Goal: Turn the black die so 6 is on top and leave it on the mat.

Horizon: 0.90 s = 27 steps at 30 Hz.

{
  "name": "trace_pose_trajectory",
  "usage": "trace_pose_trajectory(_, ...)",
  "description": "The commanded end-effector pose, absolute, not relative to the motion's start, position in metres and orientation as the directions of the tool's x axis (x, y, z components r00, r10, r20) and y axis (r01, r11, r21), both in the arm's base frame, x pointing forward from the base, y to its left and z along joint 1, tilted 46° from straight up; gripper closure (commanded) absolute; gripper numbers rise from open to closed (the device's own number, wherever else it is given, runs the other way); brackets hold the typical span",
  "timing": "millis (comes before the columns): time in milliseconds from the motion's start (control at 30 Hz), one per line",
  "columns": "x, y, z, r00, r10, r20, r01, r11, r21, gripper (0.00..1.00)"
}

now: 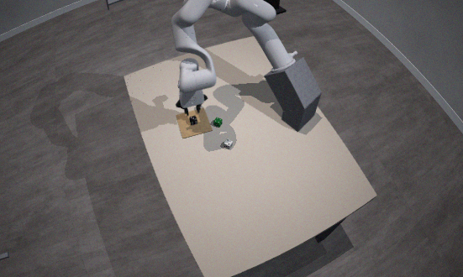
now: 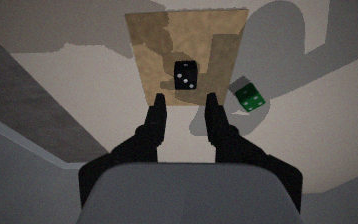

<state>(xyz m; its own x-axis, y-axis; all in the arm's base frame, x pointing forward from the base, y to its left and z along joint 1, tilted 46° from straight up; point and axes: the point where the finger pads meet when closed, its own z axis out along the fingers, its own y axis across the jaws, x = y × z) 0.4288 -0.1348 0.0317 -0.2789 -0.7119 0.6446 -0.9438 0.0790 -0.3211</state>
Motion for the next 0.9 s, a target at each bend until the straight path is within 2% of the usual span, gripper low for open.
trace_pose_trajectory(0,0.4280,-0.1300,0.0366,-0.279,-0.712,0.645,-0.944,0.079,-0.321,0.53)
trace_pose_trajectory(233,0.4281,-0.1291,0.0376,-0.282,-0.701,0.655,-0.944,0.079,-0.321,0.53)
trace_pose_trajectory(433,0.4297,-0.1284,0.0353,-0.306,-0.577,0.758,-0.944,0.081,-0.320,0.53)
trace_pose_trajectory(867,0.4309,-0.1265,0.0338,-0.321,-0.459,0.829,-0.944,0.079,-0.322,0.53)
